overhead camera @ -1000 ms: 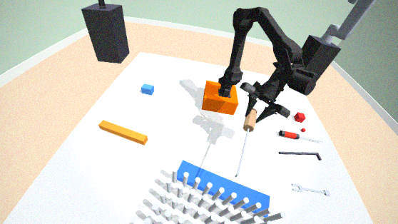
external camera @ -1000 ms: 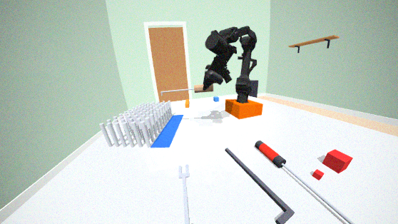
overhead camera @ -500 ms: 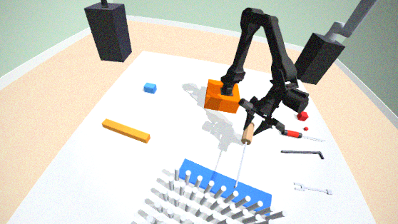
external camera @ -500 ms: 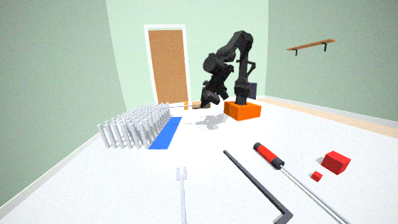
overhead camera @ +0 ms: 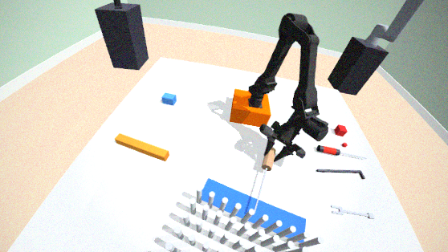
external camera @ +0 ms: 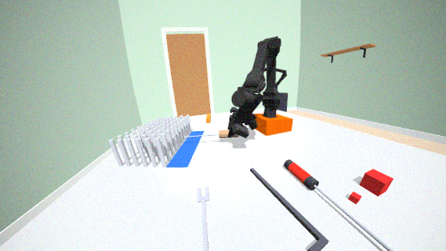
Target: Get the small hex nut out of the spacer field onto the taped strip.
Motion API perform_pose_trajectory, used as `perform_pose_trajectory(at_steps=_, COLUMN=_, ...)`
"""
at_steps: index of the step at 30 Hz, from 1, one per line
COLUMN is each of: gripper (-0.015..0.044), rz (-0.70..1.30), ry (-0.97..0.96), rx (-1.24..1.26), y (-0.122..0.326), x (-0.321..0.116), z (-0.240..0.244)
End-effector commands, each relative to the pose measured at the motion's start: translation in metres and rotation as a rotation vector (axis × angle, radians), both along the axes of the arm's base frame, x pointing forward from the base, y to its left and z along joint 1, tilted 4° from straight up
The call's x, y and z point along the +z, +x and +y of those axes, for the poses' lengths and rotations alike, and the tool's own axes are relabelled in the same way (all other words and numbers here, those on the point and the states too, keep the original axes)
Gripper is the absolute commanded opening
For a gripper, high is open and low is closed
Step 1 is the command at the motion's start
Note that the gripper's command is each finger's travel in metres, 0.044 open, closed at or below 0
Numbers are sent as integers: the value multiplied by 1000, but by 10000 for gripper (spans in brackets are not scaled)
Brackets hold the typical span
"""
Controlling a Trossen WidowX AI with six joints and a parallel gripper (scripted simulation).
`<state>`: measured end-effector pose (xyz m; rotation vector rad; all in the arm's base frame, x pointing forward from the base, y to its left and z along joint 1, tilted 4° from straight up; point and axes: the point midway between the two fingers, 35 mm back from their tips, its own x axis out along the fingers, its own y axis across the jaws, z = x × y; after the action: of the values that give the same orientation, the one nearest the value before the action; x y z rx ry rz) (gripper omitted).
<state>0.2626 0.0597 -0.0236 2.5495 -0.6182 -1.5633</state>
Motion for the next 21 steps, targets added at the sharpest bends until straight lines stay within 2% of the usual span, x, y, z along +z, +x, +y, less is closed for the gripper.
perform_pose_trajectory(at_steps=1, gripper=0, rz=-19, ry=3, rx=-6, y=2, x=-3, z=0)
perform_pose_trajectory(at_steps=21, gripper=0, rz=-19, ry=2, rx=-4, y=17, x=-4, z=-5)
